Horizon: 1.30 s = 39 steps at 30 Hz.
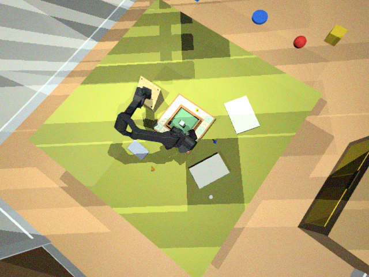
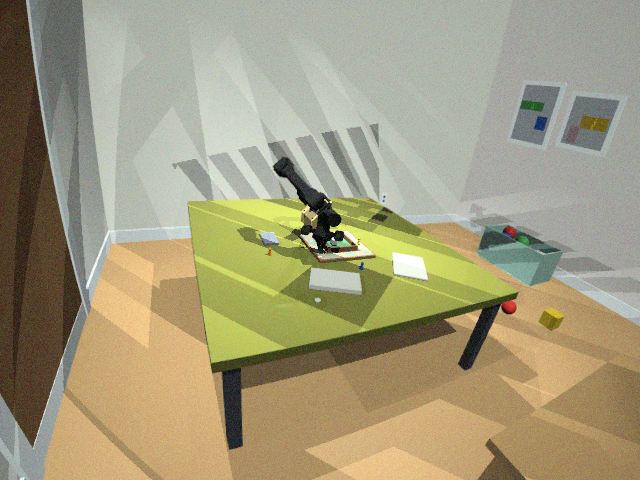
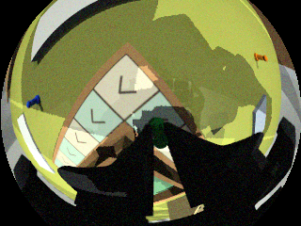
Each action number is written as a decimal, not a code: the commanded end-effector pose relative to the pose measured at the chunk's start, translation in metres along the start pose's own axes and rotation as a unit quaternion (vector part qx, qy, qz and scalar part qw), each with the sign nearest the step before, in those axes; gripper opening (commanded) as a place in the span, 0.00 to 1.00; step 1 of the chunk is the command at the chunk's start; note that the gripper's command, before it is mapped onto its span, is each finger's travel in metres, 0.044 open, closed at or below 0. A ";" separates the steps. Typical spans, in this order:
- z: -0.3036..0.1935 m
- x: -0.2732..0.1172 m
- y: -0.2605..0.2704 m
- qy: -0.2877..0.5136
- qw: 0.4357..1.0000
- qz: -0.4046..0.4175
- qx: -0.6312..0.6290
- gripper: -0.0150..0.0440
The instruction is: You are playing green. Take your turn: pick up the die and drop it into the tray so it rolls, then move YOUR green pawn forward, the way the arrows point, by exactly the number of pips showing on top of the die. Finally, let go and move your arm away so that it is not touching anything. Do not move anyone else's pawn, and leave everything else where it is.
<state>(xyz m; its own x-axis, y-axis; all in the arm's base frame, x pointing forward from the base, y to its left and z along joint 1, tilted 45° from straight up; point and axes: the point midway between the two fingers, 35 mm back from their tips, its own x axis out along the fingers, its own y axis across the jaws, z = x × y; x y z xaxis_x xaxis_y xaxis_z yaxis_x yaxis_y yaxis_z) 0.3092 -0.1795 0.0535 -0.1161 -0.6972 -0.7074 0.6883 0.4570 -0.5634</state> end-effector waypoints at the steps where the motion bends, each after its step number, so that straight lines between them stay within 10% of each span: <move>1: -0.002 0.002 -0.001 0.001 1.000 -0.003 -0.004 0.29; 27: 0.001 -0.121 0.005 0.003 1.000 -0.001 -0.005 0.25; 39: -0.004 -0.116 0.042 0.003 1.000 0.001 -0.005 0.25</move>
<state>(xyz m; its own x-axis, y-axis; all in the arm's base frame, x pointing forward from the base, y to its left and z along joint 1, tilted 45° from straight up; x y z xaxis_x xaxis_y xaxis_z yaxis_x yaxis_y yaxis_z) 0.3387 -0.0841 0.1258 -0.1154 -0.6981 -0.7066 0.6802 0.4629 -0.5684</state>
